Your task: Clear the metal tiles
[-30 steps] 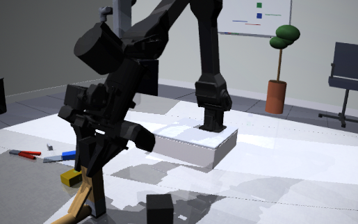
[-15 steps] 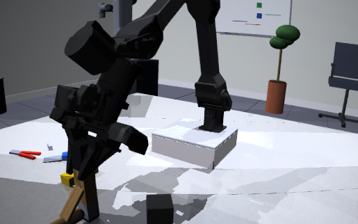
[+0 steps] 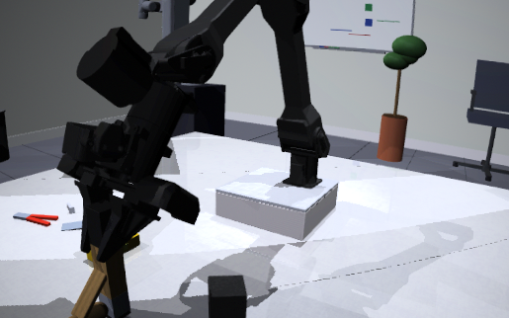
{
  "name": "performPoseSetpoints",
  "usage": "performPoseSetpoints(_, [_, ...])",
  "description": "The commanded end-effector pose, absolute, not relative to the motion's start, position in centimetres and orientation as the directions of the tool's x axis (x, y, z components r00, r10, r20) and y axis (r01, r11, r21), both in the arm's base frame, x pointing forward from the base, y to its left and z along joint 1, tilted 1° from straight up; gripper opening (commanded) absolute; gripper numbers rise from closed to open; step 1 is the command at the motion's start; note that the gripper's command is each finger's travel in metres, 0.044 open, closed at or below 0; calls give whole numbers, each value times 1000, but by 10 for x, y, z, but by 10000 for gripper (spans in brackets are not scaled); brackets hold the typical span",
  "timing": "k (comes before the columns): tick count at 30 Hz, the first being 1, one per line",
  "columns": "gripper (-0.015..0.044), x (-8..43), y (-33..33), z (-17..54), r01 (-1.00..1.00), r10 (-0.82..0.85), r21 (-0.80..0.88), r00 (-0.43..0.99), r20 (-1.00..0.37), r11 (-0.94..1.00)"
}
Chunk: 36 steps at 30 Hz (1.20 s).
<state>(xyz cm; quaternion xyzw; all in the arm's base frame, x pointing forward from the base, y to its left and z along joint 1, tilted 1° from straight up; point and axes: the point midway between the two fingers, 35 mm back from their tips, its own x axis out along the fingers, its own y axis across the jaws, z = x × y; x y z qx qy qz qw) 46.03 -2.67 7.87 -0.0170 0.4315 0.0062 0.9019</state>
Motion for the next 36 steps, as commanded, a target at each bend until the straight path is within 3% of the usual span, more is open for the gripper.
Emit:
performPoseSetpoints(1, [0,469,-27,83,-21,-6,-25,636,-772,999])
performPoseSetpoints(36, [0,512,-27,85,-21,-6,-25,639,-769,999])
